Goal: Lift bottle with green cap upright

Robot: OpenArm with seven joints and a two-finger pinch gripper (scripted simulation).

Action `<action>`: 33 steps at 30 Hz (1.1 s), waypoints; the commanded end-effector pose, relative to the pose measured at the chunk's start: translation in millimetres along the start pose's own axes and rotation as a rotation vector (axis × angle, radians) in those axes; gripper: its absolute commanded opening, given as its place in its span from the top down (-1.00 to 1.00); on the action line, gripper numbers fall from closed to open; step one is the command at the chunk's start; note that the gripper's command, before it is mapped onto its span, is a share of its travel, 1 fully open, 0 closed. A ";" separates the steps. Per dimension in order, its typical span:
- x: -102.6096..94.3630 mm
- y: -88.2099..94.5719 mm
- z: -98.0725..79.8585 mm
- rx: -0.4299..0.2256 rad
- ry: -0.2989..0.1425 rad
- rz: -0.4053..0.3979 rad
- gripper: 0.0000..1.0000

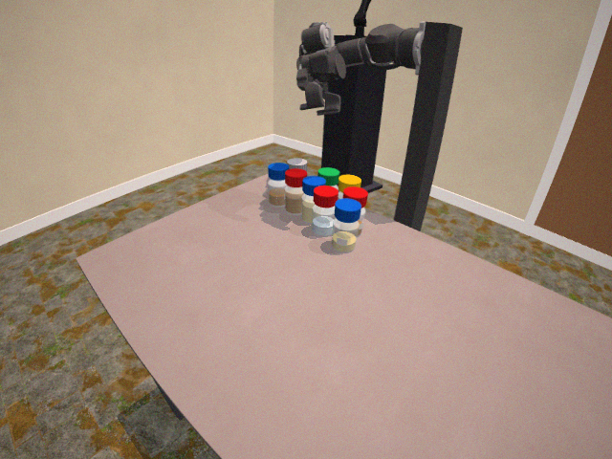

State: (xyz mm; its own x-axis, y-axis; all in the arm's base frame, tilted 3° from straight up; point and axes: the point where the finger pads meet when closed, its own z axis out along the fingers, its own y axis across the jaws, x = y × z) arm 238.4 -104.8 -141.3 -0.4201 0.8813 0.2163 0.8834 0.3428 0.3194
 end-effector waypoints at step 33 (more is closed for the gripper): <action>-10.6 -29.6 32.3 0.095 -0.075 -0.314 0.10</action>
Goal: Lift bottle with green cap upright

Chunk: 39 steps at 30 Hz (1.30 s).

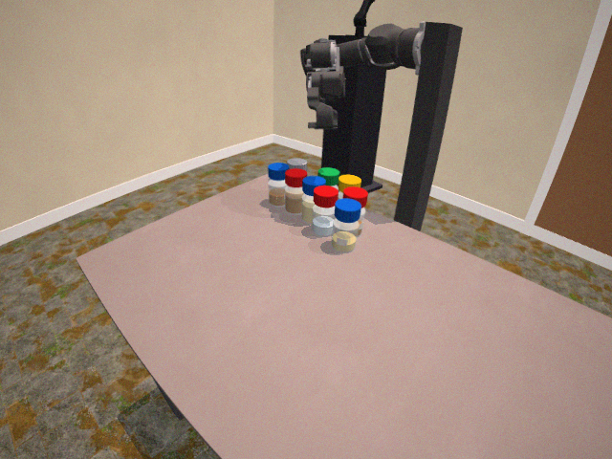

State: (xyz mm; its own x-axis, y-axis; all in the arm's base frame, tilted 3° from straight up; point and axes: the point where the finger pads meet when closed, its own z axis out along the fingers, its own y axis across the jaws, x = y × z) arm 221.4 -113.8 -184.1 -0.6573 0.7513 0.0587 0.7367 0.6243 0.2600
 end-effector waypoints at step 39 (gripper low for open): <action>20.9 -70.5 52.3 0.226 -0.004 -0.729 0.10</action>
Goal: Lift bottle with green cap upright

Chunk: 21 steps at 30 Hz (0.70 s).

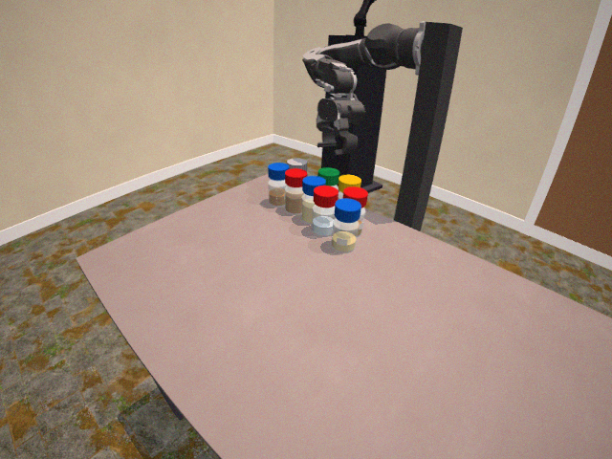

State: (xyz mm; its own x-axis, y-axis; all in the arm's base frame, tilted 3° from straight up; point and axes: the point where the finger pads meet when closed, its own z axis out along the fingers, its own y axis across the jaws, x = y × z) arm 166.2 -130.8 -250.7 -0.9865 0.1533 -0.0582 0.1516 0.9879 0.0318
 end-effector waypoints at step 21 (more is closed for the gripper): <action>34.5 -14.7 43.5 0.072 0.050 -0.353 0.10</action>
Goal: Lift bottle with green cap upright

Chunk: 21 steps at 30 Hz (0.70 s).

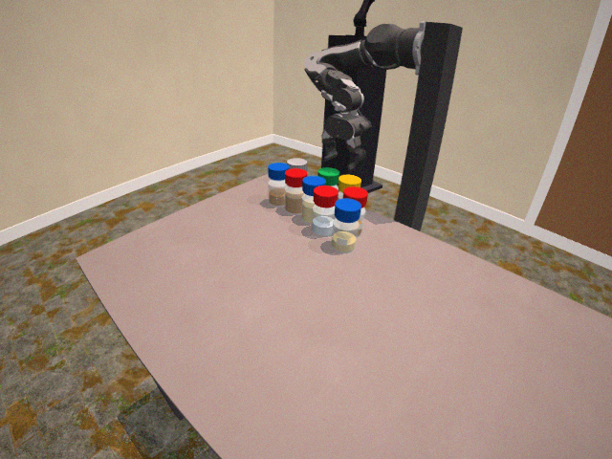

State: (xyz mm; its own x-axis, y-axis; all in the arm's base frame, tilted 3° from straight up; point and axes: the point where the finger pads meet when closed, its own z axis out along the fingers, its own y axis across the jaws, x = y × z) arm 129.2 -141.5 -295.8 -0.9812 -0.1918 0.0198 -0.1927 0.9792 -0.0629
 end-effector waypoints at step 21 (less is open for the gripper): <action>-5.6 3.5 52.0 -0.017 -0.027 -0.005 0.10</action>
State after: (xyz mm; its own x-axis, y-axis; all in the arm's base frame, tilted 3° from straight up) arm 132.8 -142.8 -347.2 -0.9807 -0.1956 0.0027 -0.1954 0.9790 -0.0582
